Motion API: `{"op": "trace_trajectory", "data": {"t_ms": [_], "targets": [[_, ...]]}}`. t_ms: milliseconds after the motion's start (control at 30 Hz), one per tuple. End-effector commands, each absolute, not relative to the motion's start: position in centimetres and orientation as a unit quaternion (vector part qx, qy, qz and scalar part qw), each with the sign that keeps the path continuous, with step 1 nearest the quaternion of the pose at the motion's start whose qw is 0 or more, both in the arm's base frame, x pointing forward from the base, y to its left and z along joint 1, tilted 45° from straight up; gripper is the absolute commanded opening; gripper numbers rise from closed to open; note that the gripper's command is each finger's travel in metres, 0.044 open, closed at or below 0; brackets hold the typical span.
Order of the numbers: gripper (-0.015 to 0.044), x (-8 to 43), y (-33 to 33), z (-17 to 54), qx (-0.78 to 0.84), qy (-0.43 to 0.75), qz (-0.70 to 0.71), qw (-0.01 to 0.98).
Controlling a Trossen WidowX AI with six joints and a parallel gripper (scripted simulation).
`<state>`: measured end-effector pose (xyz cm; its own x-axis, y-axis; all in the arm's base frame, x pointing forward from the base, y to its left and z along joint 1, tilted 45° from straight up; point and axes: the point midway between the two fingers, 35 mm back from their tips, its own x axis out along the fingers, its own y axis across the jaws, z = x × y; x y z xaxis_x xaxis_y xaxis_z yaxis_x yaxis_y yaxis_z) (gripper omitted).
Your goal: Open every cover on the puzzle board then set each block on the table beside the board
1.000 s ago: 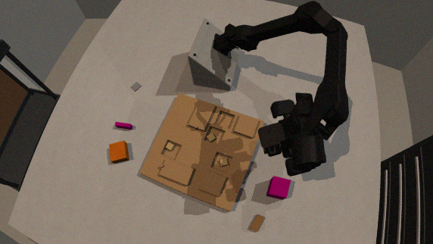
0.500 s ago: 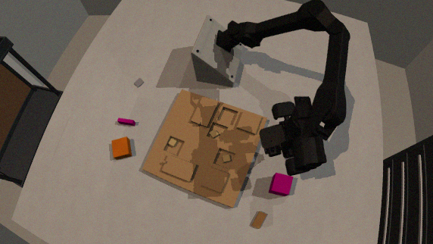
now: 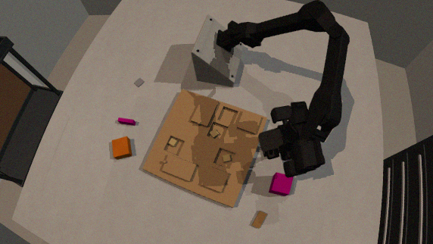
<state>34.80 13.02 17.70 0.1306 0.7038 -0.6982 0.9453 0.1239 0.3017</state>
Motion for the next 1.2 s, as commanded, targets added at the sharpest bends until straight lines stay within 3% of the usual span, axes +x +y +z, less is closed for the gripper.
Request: {"op": "trace_trajectory", "data": {"t_ms": [0, 800, 1167], "targets": [[0.0080, 34.8, 13.5, 17.0, 0.644, 0.640, -0.159, 0.388], [0.0080, 34.8, 16.0, 14.7, 0.646, 0.640, -0.157, 0.385], [0.0369, 34.8, 15.9, 15.1, 0.645, 0.642, -0.153, 0.386]]}}
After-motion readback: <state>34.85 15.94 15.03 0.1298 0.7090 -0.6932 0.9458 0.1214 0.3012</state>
